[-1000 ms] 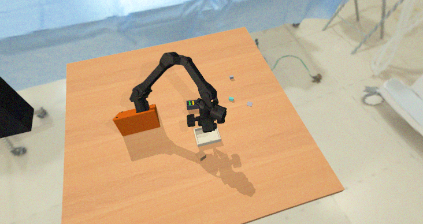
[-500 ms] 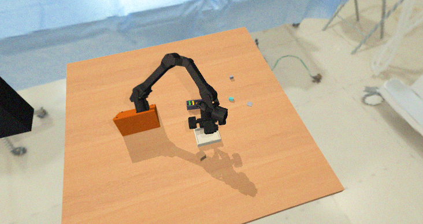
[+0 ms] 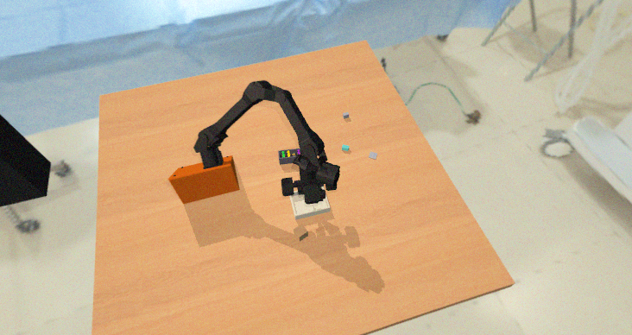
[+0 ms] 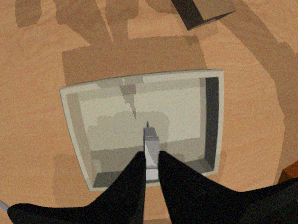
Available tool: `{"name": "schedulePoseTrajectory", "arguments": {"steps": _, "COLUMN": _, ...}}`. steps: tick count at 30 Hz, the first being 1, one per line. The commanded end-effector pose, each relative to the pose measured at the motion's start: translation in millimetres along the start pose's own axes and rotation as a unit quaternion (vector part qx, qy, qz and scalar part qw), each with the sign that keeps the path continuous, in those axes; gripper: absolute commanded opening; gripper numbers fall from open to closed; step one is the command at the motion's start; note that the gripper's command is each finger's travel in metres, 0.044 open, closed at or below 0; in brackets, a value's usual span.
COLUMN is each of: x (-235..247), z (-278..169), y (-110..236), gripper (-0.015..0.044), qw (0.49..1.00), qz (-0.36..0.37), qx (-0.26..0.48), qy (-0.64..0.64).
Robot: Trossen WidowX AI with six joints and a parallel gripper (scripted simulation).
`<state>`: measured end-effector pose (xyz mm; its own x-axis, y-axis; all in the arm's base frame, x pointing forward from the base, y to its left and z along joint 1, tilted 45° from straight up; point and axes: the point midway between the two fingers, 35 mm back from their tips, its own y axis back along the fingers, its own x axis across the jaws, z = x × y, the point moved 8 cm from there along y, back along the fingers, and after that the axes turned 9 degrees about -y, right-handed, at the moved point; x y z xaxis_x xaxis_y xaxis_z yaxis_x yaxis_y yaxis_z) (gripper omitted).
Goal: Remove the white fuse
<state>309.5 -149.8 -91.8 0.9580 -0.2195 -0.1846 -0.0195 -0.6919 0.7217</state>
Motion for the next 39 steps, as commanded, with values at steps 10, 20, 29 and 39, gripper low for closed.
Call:
{"name": "schedulePoseTrajectory", "arguments": {"steps": 10, "x": 0, "z": 0, "y": 0, "gripper": 0.0263, "qw": 1.0, "qz": 0.0, "qx": 0.0, "qy": 0.0}}
{"name": "schedulePoseTrajectory", "arguments": {"steps": 20, "x": -2, "z": 1, "y": 37, "gripper": 0.033, "qw": 1.0, "qz": -0.002, "qx": 0.002, "qy": -0.004}}
{"name": "schedulePoseTrajectory", "arguments": {"steps": 29, "x": -3, "z": 1, "y": 35, "gripper": 0.033, "qw": 1.0, "qz": -0.002, "qx": 0.005, "qy": -0.007}}
{"name": "schedulePoseTrajectory", "arguments": {"steps": 39, "x": -3, "z": 1, "y": 35, "gripper": 0.033, "qw": 1.0, "qz": -0.002, "qx": 0.005, "qy": -0.007}}
